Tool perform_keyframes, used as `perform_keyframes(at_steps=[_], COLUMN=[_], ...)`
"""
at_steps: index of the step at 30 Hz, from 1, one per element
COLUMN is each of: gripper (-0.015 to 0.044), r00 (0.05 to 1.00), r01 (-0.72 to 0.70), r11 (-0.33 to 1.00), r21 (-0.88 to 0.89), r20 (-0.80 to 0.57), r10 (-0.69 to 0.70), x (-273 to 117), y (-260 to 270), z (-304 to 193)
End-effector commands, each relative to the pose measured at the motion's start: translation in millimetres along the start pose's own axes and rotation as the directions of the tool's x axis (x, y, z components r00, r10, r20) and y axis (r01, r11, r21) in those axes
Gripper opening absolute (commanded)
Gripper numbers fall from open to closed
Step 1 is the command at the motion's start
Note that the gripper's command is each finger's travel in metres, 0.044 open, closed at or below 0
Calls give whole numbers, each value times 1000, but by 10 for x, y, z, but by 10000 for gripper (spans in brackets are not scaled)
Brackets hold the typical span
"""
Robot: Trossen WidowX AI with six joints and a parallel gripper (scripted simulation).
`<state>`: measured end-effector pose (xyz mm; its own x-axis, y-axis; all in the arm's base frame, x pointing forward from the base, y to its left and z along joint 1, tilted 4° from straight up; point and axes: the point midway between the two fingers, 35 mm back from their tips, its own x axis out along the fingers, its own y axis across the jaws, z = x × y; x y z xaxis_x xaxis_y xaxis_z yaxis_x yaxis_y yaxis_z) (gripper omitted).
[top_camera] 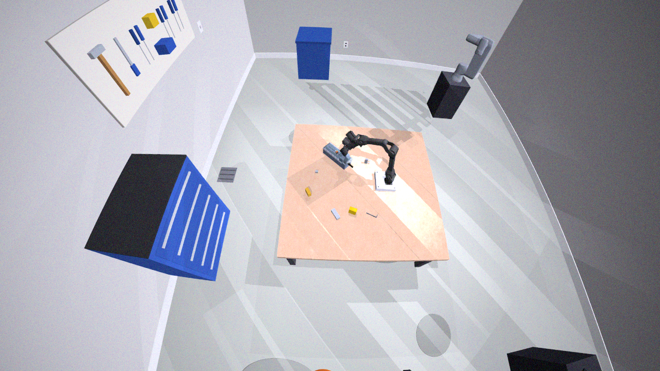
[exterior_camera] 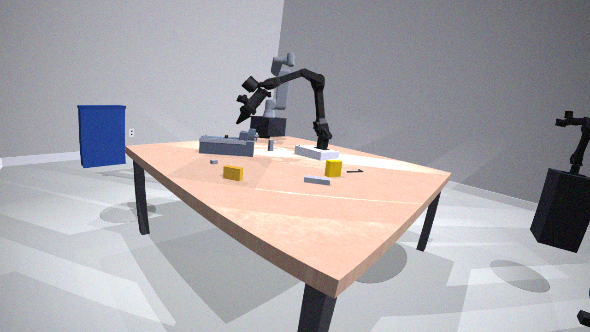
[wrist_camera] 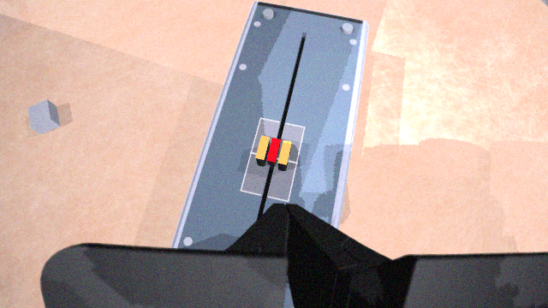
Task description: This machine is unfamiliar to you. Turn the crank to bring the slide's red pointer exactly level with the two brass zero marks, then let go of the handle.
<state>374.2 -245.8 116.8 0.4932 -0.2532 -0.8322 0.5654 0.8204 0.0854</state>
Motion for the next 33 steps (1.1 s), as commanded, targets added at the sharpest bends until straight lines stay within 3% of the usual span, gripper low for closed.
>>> perform_keyframes(at_steps=[1, 2, 19, 20, 33], gripper=[0, 0, 440, 440, 99], r00=[1000, 1000, 1000, 1000, 1000], r01=[0, 0, 0, 0, 0], r11=[1000, 1000, 1000, 1000, 1000], r21=[0, 0, 0, 0, 0], r20=[0, 0, 0, 0, 0], r10=[0, 0, 0, 0, 0], x=[0, 0, 0, 0, 0], y=[0, 0, 0, 0, 0], z=[0, 0, 0, 0, 0])
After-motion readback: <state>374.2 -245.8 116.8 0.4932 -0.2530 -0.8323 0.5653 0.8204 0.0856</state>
